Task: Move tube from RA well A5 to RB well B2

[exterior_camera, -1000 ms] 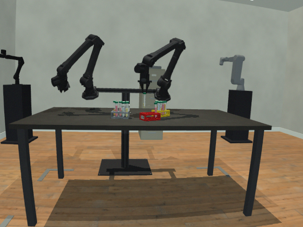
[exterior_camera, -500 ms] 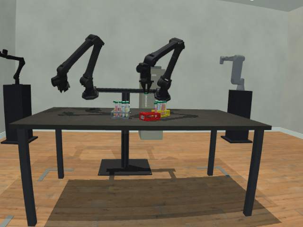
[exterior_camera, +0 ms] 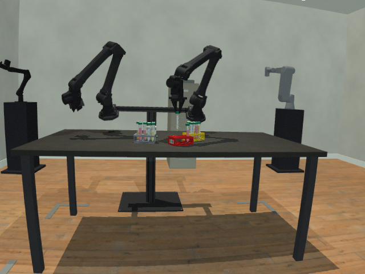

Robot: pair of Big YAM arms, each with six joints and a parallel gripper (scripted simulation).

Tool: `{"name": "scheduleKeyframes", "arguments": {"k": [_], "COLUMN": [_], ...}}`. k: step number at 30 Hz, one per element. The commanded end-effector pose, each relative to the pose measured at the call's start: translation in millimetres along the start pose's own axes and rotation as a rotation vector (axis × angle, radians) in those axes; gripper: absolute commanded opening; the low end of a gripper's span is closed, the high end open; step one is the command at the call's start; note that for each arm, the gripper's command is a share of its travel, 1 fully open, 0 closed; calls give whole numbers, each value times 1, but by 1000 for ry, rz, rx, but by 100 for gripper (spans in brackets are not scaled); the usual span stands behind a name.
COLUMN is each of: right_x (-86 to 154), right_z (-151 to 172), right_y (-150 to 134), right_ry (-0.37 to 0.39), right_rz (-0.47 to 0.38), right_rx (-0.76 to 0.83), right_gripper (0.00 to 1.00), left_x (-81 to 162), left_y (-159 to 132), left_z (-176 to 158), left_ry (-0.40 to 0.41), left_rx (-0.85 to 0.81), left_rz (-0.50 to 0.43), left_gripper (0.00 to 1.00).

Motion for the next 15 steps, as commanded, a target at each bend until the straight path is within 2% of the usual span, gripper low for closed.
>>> {"name": "scheduleKeyframes", "arguments": {"k": [1,15], "right_x": [5,5], "right_z": [6,6], "right_y": [2,2], "right_ry": [15,15], "right_rz": [2,2], "right_rx": [-10,-10], "right_gripper": [30,30], "left_x": [16,15], "left_y": [28,42], "left_z": [7,21], "left_ry": [-11,-9], "left_rx": [9,8], "left_rz": [-35,-33], "left_gripper": [0,0]}}
Point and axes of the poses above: on each arm, the point where the finger pads meet when closed, its own x axis back along the fingers, its own z axis across the jaws, y = z × x, the point moved 5 cm from there along x, back along the fingers, and after that the axes turned 2 degrees about x, right-handed, at the moved point
